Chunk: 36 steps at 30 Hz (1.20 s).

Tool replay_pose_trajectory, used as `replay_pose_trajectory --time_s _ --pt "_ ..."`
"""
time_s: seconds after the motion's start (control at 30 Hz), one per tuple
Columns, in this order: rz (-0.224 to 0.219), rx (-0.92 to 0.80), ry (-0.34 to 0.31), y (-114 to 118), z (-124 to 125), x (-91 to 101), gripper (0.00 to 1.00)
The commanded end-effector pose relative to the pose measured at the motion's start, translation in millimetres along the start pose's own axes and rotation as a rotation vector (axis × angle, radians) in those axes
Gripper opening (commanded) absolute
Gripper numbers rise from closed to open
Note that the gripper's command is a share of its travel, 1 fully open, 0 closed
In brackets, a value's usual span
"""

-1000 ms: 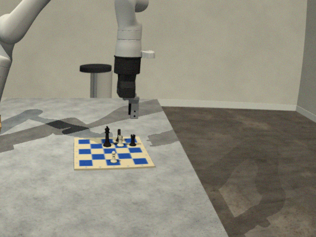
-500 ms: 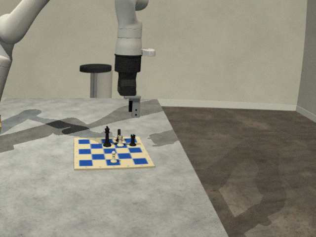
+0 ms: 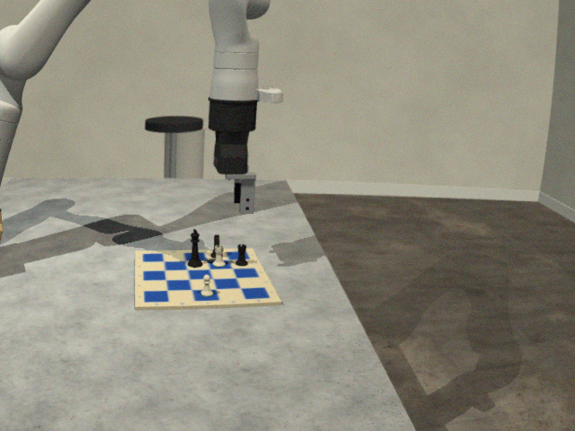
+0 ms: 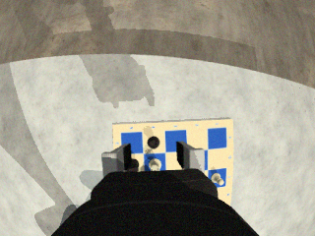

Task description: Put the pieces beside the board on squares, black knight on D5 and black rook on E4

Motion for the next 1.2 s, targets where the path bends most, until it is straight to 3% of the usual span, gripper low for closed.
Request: replay_pose_trajectory --time_s 0.0,0.33,0.83,1.17 --pt "0.000 0.000 0.002 0.0 0.5 1.8 1.00" --pt "0.000 0.000 0.002 0.0 0.5 18.9 1.00" --pt "0.000 0.000 0.002 0.0 0.4 68.7 1.00" --pt "0.000 0.000 0.002 0.1 0.4 76.5 1.00"
Point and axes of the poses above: the point where the finger pads meet when closed, its own x axis back along the fingers, its own y axis across the jaws, z = x × y, the point moved 6 cm from there along x, back along the fingers, and after that the axes turned 9 degrees about x, right-handed, at the moved point
